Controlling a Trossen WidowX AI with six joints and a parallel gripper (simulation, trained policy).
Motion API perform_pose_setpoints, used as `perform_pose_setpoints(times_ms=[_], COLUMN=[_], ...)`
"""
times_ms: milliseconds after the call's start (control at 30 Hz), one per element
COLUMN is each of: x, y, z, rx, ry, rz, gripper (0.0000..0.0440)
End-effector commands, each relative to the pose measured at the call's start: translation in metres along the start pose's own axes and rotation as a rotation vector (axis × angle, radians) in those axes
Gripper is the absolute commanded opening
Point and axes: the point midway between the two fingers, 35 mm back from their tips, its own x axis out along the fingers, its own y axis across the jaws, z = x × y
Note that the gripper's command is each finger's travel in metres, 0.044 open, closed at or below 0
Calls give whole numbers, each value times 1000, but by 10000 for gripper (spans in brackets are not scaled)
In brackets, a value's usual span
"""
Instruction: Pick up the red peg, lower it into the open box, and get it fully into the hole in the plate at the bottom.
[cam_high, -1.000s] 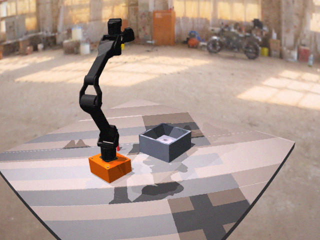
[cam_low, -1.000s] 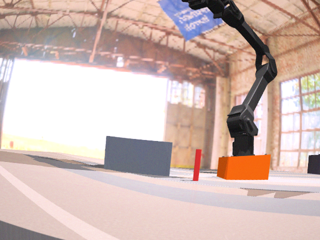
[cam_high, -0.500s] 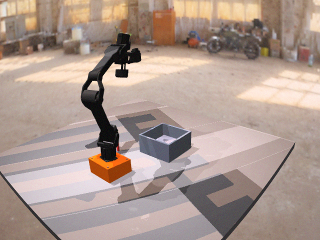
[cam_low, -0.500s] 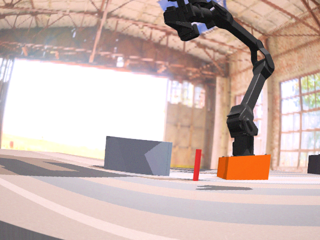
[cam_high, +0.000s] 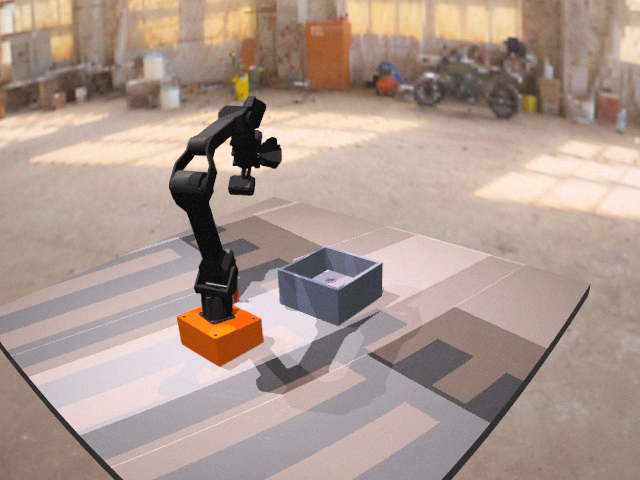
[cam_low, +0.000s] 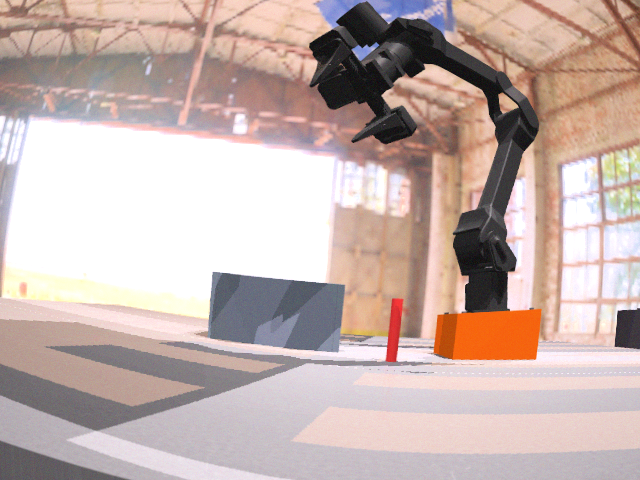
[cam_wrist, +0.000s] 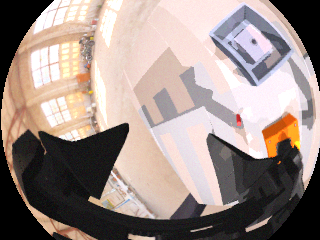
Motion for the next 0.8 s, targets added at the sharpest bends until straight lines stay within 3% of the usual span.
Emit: perform_pose_setpoints(times_ms=[0,467,767], x=[20,55,77], y=[-33,-126,-163], z=[-3,-17,-20], rx=[-5,-18,-23], ry=[10,45,34], rz=[-159,-641,-822], gripper=[440,440,440])
